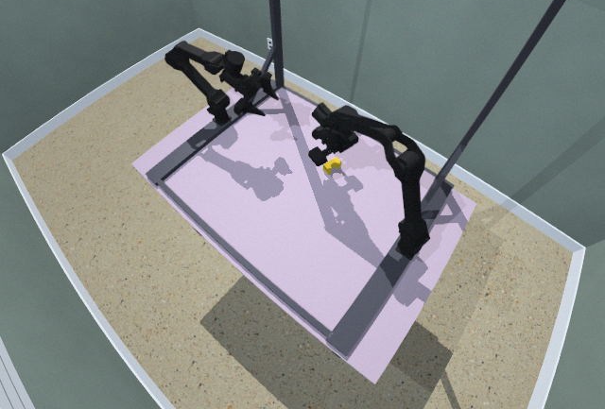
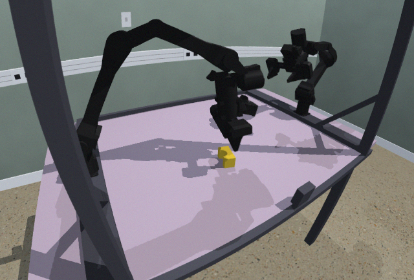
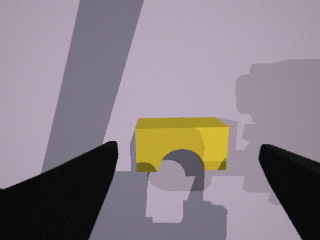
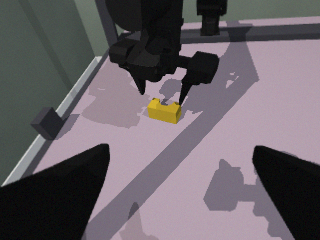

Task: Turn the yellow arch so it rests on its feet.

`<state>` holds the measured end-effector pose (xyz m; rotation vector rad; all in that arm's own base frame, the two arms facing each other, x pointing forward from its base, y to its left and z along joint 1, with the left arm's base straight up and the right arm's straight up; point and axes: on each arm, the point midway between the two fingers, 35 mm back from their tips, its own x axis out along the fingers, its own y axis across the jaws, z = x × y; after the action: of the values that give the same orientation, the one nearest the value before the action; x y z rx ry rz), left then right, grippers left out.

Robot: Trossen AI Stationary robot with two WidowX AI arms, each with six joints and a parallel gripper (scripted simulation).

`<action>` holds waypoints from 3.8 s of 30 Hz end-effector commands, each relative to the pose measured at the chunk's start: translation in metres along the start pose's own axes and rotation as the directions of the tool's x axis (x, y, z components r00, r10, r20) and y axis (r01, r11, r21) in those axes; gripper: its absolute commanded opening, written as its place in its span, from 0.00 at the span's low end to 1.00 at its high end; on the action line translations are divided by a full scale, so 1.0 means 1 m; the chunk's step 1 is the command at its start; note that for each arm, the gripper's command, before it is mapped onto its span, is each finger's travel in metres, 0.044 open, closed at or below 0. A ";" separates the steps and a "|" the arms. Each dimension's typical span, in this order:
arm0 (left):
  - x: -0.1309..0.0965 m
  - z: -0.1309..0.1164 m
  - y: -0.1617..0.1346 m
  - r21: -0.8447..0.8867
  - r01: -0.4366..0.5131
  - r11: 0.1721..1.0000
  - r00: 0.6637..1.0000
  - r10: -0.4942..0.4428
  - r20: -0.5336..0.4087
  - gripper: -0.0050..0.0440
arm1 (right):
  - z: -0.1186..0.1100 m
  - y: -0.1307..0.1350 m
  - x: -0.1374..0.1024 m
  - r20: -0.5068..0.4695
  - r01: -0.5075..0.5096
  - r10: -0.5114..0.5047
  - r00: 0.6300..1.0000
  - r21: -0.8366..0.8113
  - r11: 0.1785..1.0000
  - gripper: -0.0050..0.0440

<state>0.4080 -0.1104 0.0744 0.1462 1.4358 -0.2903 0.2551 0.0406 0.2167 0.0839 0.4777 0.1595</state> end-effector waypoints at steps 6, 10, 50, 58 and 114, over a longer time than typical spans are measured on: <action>0.001 -0.003 -0.004 -0.007 -0.080 0.997 0.990 0.079 -0.120 0.92 | -0.003 0.000 0.001 0.022 0.001 -0.001 1.000 0.012 1.000 0.92; 0.026 -0.010 -0.001 -0.010 -0.081 0.997 0.988 0.079 -0.132 0.92 | -0.009 -0.001 0.003 0.009 0.001 -0.001 1.000 0.011 1.000 0.92; -0.011 -0.001 -0.003 -0.006 -0.076 0.997 0.992 0.075 -0.103 0.69 | -0.011 -0.002 0.003 0.017 0.006 -0.006 1.000 0.013 1.000 0.92; -0.010 -0.008 -0.003 -0.006 -0.076 0.997 0.997 0.077 0.032 0.69 | -0.011 -0.002 0.003 0.017 0.006 -0.006 1.000 0.013 1.000 0.92; 0.038 -0.048 0.002 -0.008 -0.075 0.997 0.676 0.057 0.735 0.69 | -0.011 -0.002 0.003 0.017 0.006 -0.006 1.000 0.013 1.000 0.92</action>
<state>0.3659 -0.1018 0.0295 0.0912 0.6719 -0.2642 0.2521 0.0391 0.1971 0.0919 0.4869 0.1477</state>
